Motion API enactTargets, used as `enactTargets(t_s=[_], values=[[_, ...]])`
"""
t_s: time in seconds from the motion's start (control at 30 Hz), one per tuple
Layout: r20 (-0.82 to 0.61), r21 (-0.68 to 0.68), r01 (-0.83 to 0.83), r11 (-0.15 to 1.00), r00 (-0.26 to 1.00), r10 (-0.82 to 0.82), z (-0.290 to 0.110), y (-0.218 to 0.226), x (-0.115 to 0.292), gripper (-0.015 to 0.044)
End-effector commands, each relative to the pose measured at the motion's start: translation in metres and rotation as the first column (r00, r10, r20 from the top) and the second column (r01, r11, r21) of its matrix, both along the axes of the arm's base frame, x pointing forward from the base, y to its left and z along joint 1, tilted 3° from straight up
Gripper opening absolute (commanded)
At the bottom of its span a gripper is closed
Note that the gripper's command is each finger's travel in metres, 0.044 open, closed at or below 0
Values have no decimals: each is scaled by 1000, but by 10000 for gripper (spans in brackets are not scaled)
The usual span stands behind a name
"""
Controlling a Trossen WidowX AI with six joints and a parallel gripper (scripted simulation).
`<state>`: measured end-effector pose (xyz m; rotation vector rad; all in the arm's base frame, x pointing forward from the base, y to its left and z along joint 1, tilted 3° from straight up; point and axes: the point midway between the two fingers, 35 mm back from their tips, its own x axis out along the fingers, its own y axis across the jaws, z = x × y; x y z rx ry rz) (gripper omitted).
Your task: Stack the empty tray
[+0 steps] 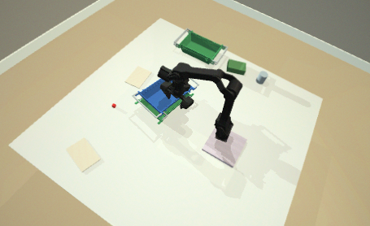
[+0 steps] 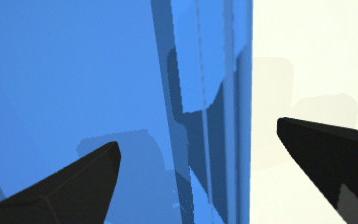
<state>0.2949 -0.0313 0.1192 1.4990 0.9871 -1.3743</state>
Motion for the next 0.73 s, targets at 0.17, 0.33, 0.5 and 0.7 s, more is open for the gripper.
enactTargets(t_s=[0.17,0.33,0.5,0.7], values=[[0,0,-1,1000,1000,1,26,-1,2,440],[0,1,-1,1000,1000,1,50,-1,2,440],[-1,2,-2,1000,1000,2,74,-1,-1,440],[-2,2,-3,1000,1000,3,103,-1,-7,440]])
